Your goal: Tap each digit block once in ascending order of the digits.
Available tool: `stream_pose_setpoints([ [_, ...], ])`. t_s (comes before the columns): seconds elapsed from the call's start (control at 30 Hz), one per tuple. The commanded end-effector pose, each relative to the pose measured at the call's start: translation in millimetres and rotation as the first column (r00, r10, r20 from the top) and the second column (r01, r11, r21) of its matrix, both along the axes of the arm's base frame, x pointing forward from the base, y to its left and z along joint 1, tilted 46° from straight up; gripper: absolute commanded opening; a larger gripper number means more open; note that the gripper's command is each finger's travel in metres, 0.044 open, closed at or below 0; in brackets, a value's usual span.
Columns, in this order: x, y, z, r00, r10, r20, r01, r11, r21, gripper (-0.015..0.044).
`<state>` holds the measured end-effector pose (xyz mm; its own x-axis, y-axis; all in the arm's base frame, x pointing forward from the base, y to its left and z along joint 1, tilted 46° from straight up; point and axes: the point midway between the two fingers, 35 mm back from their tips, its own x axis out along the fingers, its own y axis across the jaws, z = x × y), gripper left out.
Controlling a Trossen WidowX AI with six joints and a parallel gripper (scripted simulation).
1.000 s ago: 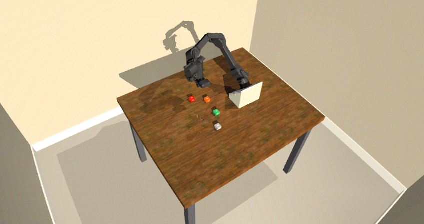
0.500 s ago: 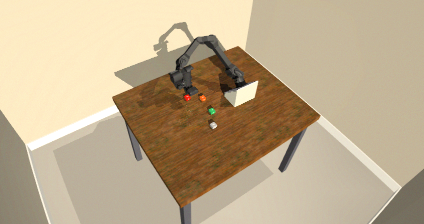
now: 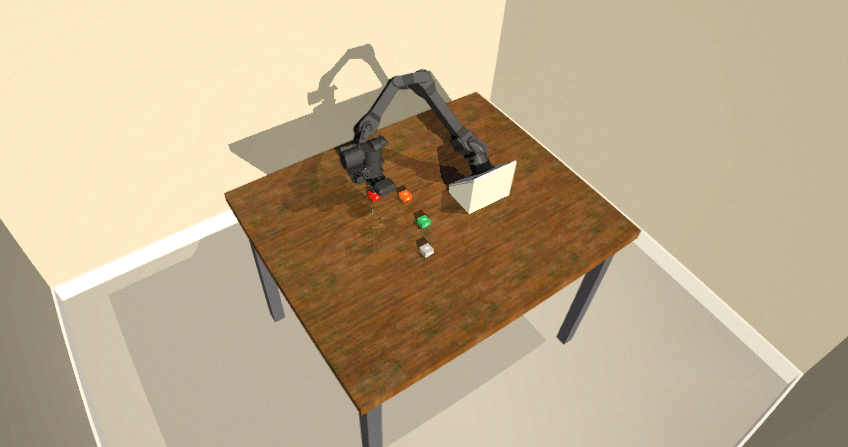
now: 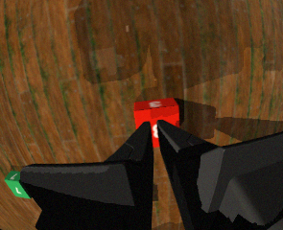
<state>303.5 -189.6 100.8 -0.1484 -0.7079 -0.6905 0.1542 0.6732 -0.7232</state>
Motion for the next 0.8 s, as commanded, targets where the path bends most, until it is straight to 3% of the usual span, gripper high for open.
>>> stream_pose_setpoints([
  [0.0, -2, -5, -5, 1.000, 0.000, -0.008, 0.000, 1.000, -0.001, 0.0020],
  [0.37, -4, -11, -10, 1.000, 0.000, -0.008, 0.000, 1.000, -0.002, 0.0020],
  [0.77, 11, 44, 42, 1.000, 0.001, -0.007, -0.001, 1.000, 0.005, 0.0020],
])
